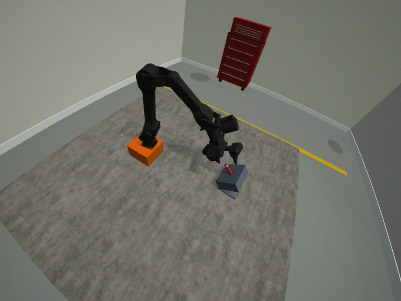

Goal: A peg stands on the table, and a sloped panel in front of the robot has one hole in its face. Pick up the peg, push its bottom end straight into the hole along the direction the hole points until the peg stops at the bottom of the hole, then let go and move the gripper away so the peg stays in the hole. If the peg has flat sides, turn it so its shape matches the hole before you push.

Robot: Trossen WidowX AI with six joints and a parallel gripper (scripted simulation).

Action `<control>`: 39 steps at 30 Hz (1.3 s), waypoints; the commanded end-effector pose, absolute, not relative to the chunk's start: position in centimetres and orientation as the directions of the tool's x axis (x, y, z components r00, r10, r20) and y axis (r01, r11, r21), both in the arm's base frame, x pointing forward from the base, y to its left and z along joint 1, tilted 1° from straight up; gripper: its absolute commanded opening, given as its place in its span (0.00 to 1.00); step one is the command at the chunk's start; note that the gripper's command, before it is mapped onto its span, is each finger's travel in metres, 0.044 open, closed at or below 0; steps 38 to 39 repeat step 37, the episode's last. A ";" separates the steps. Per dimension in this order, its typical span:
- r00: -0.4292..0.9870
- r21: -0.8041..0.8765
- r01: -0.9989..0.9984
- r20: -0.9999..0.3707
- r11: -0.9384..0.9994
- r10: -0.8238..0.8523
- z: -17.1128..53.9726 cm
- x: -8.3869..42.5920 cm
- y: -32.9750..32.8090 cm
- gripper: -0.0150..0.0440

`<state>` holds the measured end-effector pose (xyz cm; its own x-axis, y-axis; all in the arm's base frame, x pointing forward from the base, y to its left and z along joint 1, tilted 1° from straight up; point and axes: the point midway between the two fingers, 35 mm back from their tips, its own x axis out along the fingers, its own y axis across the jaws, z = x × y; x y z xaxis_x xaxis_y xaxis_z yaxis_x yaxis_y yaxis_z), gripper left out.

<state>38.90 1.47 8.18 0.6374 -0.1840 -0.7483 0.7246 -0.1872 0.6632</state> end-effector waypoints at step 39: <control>0.637 0.663 0.725 -0.749 -0.187 -0.183 12.3 35.4 2.6 1.00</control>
